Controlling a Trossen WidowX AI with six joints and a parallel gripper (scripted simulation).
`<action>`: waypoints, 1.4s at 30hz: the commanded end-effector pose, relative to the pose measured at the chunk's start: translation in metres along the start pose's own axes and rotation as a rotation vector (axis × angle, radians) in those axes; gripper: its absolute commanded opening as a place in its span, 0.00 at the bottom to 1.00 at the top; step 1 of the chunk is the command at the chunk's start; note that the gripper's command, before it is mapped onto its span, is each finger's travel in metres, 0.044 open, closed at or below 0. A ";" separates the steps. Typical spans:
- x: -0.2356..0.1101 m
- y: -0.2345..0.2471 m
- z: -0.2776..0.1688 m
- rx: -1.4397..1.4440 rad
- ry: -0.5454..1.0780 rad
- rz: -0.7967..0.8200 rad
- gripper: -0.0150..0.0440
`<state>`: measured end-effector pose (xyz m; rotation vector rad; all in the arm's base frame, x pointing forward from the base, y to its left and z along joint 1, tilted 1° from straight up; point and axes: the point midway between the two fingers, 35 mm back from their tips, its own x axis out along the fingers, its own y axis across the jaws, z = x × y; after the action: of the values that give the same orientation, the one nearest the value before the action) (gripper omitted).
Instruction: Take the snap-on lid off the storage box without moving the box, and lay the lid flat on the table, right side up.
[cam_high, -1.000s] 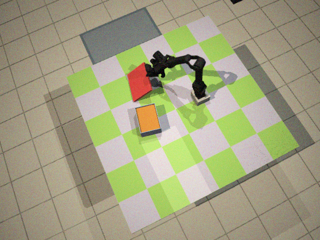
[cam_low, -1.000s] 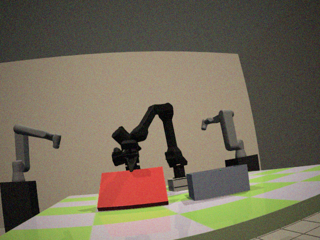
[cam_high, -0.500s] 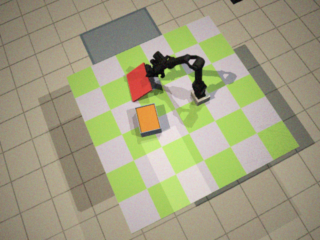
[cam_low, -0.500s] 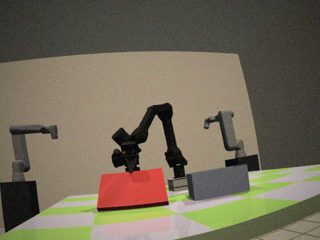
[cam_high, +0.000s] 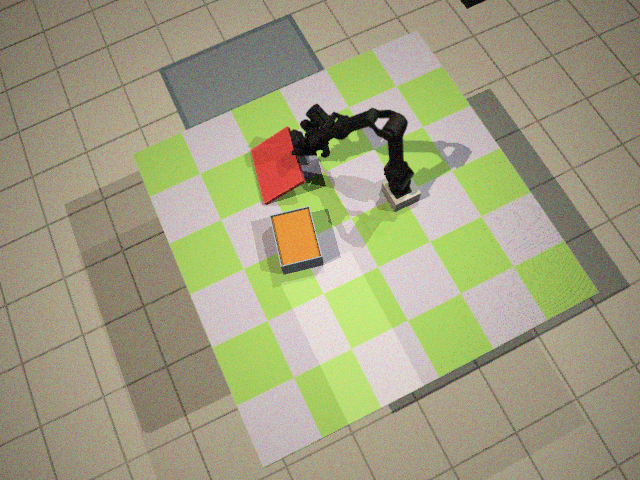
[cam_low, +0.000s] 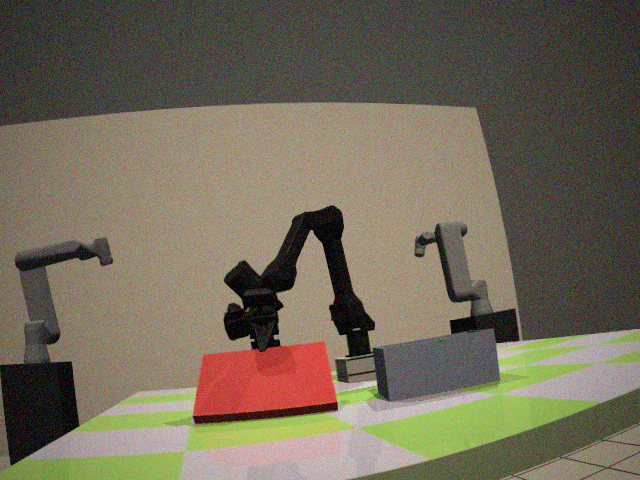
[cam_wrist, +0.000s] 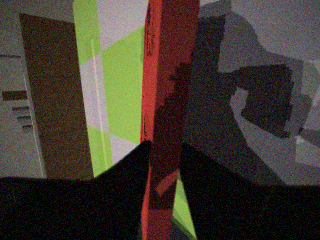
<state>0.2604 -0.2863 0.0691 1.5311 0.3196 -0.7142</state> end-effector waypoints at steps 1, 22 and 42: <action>0.007 -0.014 -0.004 0.011 0.011 -0.027 0.25; 0.017 -0.027 -0.004 0.012 0.011 -0.027 0.25; 0.022 -0.029 -0.002 0.009 0.010 -0.022 0.34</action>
<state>0.2601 -0.2855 0.0310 1.5381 0.3338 -0.7187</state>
